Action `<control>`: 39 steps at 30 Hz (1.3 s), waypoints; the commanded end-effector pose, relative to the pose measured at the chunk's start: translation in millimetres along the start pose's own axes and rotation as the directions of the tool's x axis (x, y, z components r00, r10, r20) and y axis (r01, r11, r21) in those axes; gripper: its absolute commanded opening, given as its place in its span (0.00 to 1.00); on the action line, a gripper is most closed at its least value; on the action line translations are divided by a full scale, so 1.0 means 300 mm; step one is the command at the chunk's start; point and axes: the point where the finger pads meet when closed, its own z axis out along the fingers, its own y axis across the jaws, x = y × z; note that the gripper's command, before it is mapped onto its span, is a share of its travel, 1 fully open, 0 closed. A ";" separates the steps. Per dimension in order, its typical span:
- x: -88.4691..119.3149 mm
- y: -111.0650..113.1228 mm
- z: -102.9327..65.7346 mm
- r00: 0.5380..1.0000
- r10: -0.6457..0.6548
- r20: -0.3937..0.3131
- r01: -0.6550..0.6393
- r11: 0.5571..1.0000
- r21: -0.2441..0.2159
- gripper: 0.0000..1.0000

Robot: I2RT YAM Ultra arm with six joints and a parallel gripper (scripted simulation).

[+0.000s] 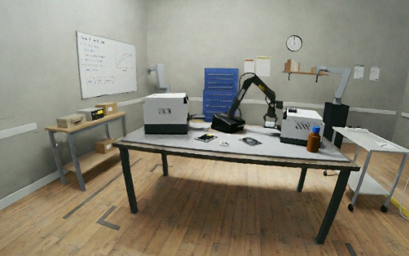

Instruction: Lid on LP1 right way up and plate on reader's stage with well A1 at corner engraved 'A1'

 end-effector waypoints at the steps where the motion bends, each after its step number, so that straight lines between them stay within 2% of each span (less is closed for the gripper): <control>1: -0.003 -0.008 -0.010 1.000 0.000 0.007 0.000 1.000 0.011 0.86; 20: -0.003 -0.007 -0.009 1.000 -0.001 0.015 0.001 1.000 0.006 0.86; 26: -0.002 -0.030 -0.054 1.000 0.004 0.017 -0.005 0.999 0.037 0.86; 39: -0.007 -0.039 -0.068 1.000 0.008 0.019 -0.009 0.999 0.049 0.86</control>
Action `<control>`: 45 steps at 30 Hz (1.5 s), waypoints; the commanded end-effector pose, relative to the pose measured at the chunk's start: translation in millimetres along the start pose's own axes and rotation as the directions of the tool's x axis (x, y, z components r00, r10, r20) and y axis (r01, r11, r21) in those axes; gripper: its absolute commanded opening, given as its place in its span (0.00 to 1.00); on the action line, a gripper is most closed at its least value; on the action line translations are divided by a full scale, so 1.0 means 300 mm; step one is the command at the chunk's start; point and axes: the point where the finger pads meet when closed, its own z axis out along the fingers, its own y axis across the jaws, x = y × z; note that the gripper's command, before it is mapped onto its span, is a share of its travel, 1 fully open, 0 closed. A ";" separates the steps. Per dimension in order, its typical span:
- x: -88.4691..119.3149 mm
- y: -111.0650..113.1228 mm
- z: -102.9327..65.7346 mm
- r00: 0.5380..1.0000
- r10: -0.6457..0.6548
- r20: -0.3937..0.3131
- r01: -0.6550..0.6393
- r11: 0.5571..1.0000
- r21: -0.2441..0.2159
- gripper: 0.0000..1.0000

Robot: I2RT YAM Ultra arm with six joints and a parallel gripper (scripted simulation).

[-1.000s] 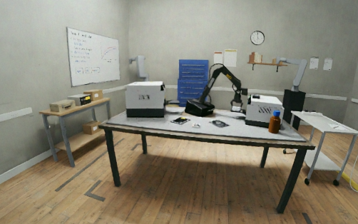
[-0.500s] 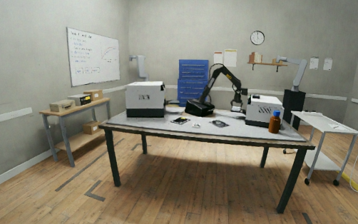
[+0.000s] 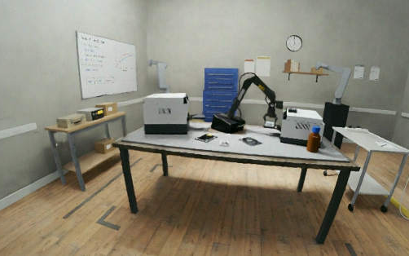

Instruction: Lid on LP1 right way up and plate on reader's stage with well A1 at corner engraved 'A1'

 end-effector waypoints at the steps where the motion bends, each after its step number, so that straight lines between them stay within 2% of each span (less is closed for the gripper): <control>1: -0.008 -0.042 -0.069 1.000 0.008 0.019 -0.009 0.999 0.053 0.86; 12: -0.008 -0.046 -0.079 1.000 0.007 0.020 -0.008 0.998 0.065 0.86; 29: -0.024 -0.032 -0.097 1.000 -0.006 0.021 0.005 0.999 0.048 0.86; 36: 0.006 -0.063 -0.104 1.000 0.021 0.015 -0.022 0.996 0.086 0.86; 39: 0.016 -0.045 -0.105 1.000 0.024 0.009 -0.025 0.998 0.065 0.86; 45: -0.001 -0.041 -0.113 1.000 0.008 0.006 -0.009 0.998 0.056 0.86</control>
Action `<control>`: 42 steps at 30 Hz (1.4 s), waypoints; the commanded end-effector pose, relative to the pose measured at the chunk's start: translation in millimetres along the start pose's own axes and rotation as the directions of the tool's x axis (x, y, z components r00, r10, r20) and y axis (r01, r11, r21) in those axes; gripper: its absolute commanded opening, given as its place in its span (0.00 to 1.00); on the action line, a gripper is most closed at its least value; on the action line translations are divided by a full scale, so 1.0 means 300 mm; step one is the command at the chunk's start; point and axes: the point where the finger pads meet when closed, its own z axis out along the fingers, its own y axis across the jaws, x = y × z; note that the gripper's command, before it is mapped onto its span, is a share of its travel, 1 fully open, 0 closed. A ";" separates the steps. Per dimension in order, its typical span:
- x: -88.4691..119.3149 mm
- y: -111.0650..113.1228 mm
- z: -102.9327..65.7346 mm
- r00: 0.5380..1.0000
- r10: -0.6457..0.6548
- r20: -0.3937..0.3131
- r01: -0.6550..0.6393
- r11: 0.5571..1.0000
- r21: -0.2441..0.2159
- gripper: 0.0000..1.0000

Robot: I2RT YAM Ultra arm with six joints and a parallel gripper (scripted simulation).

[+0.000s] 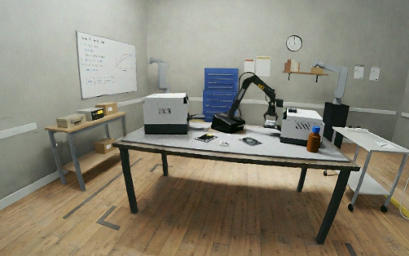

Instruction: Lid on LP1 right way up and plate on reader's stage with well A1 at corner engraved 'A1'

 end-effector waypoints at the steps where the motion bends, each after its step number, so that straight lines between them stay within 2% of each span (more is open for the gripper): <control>1: -0.003 -0.035 -0.065 1.000 0.005 0.005 -0.005 0.999 0.046 0.86; 10: -0.015 -0.026 -0.076 1.000 -0.007 0.003 0.007 0.999 0.039 0.86; 13: -0.017 -0.031 -0.079 1.000 -0.007 0.006 0.007 0.999 0.046 0.86; 16: -0.009 -0.053 -0.083 1.000 0.003 0.007 -0.004 0.997 0.073 0.86; 21: 0.007 -0.054 -0.085 1.000 0.015 0.005 -0.015 0.997 0.076 0.86; 25: 0.017 -0.038 -0.088 1.000 0.021 0.003 -0.021 0.998 0.056 0.86; 33: -0.012 -0.027 -0.099 1.000 -0.003 0.006 0.002 0.999 0.038 0.86; 42: -0.016 -0.026 -0.107 1.000 -0.008 0.004 0.008 0.999 0.040 0.86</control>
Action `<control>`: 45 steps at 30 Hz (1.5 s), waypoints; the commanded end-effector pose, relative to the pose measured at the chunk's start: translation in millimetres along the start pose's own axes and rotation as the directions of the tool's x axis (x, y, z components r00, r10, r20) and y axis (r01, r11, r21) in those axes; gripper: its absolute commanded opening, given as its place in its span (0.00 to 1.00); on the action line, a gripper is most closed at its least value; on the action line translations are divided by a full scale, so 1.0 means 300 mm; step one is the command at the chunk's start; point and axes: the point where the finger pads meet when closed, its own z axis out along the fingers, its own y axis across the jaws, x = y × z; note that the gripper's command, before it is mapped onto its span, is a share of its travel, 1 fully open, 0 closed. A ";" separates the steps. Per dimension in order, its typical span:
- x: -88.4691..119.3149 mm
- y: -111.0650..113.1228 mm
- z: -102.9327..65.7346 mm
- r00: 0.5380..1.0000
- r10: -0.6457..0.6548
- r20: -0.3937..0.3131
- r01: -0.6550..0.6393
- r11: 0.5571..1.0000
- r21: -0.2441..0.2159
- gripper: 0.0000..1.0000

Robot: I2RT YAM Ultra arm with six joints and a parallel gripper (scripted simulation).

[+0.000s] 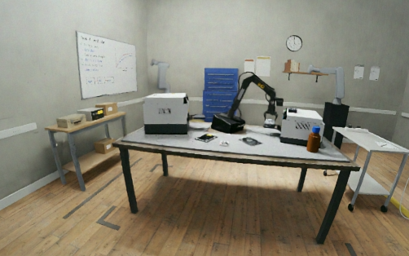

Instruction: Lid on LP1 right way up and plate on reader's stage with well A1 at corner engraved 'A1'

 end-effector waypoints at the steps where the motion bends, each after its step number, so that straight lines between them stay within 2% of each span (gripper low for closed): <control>1: -0.011 -0.035 -0.072 1.000 -0.002 0.004 0.002 0.998 0.056 0.86; 7: 0.019 -0.064 -0.078 1.000 0.025 0.002 -0.025 0.996 0.091 0.86; 18: 0.004 -0.042 -0.088 1.000 0.013 0.007 -0.013 0.998 0.066 0.86; 45: -0.009 -0.020 -0.191 1.000 -0.003 0.005 0.003 0.999 0.048 0.86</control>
